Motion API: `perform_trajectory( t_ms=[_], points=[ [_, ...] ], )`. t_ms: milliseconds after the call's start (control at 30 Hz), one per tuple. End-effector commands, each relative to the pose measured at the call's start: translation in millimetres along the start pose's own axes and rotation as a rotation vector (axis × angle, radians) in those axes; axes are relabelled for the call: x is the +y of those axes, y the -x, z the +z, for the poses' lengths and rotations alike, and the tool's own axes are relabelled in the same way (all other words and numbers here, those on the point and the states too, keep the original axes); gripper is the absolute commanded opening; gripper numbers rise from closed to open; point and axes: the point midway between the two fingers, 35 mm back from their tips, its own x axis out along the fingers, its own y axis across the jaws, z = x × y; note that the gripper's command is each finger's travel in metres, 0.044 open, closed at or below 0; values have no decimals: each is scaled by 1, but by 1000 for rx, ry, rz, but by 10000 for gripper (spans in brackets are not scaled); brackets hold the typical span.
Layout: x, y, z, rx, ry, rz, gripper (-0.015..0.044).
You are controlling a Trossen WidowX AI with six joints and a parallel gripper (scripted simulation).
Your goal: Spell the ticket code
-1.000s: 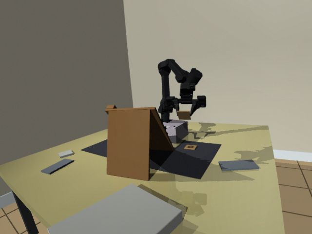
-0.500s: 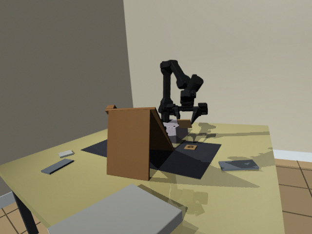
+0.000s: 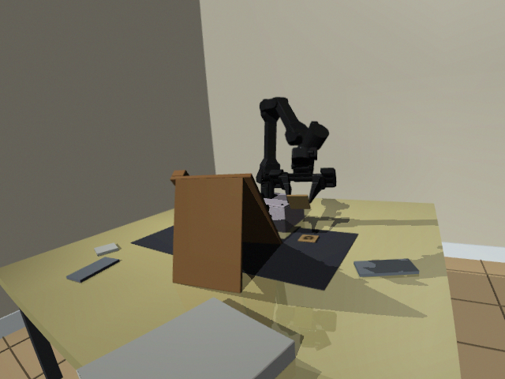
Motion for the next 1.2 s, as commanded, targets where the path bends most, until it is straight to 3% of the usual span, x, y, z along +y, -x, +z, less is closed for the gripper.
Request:
perform_trajectory(
  t_ms=[0, 1167],
  points=[
    [0, 0, 0, 0, 3, 3, 0],
    [-20, 3, 3, 0, 4, 1, 0]
  ],
)
